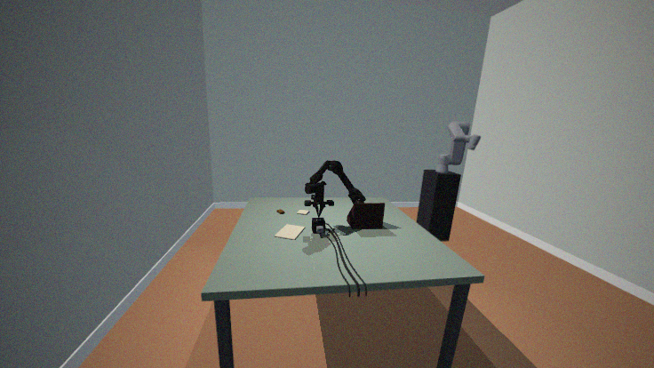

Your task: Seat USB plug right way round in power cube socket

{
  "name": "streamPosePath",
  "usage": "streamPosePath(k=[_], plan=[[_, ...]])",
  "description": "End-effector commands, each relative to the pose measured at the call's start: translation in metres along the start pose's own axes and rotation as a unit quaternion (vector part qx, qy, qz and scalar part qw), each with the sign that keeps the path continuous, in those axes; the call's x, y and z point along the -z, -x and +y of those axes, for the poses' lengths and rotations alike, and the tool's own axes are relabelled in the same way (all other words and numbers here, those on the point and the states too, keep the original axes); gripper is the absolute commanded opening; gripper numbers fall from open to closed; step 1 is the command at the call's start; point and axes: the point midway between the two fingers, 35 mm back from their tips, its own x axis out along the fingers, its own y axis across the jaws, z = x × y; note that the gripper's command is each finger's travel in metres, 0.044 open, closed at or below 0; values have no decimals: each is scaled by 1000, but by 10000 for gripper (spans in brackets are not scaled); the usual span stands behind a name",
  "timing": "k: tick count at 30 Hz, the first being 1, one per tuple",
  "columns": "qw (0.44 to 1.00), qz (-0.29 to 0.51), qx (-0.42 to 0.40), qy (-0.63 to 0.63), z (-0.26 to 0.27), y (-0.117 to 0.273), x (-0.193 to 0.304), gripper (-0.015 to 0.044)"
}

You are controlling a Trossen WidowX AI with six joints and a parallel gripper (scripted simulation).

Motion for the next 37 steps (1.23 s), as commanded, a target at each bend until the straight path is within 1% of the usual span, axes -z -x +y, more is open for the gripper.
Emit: streamPosePath(k=[1, 4, 7, 8, 26, 37], plan=[[1000, -2, 1, 1, 0, -2, -2, 0], [1000, -2, 1, 1, 0, -2, -2, 0], [1000, 0, 0, 0, 0, 0, 0, 79], [1000, 0, 0, 0, 0, 0, 0, 95], [1000, 0, 0, 0, 0, 0, 0, 95], [1000, 0, 0, 0, 0, 11, 1, 95]])
